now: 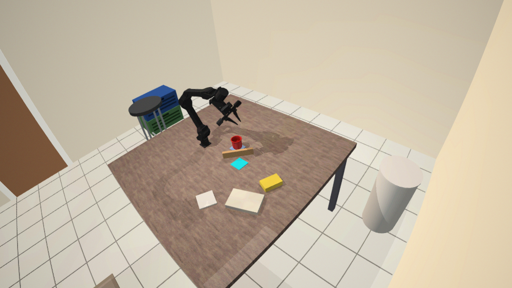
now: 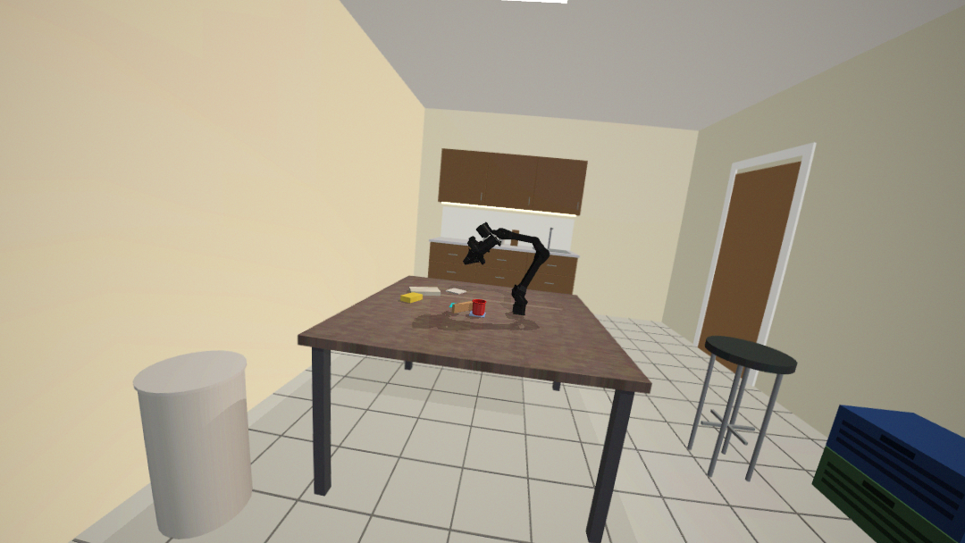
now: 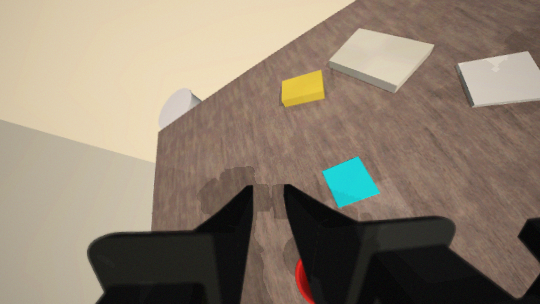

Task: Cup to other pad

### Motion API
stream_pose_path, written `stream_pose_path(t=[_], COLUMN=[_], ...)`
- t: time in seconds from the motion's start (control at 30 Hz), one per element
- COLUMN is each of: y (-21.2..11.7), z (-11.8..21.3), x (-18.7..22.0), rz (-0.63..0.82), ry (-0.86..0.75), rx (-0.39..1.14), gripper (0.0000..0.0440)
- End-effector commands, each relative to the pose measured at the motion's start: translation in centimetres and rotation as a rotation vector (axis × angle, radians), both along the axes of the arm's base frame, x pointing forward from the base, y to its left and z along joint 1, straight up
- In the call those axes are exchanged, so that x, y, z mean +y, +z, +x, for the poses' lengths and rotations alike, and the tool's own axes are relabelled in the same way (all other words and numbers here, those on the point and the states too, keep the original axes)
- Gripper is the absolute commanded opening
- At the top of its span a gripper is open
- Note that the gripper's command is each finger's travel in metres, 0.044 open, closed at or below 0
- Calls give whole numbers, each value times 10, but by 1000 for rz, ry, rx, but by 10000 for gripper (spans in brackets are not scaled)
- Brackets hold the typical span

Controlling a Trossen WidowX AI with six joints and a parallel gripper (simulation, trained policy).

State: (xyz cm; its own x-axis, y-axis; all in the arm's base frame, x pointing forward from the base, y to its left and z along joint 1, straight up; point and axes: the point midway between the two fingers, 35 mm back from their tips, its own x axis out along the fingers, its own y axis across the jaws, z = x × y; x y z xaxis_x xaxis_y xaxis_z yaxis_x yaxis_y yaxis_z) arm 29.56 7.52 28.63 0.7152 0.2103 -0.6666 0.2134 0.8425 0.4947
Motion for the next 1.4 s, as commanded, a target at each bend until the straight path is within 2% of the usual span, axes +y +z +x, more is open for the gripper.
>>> stream_pose_path(t=[0.0,0.63,1.37], y=[-1,-19,-55], z=[-2,-17,-40], x=[6,25,31], rz=[33,98,4], ry=[-20,-147,-260], rx=[62,360,666], gripper=[108,114,124])
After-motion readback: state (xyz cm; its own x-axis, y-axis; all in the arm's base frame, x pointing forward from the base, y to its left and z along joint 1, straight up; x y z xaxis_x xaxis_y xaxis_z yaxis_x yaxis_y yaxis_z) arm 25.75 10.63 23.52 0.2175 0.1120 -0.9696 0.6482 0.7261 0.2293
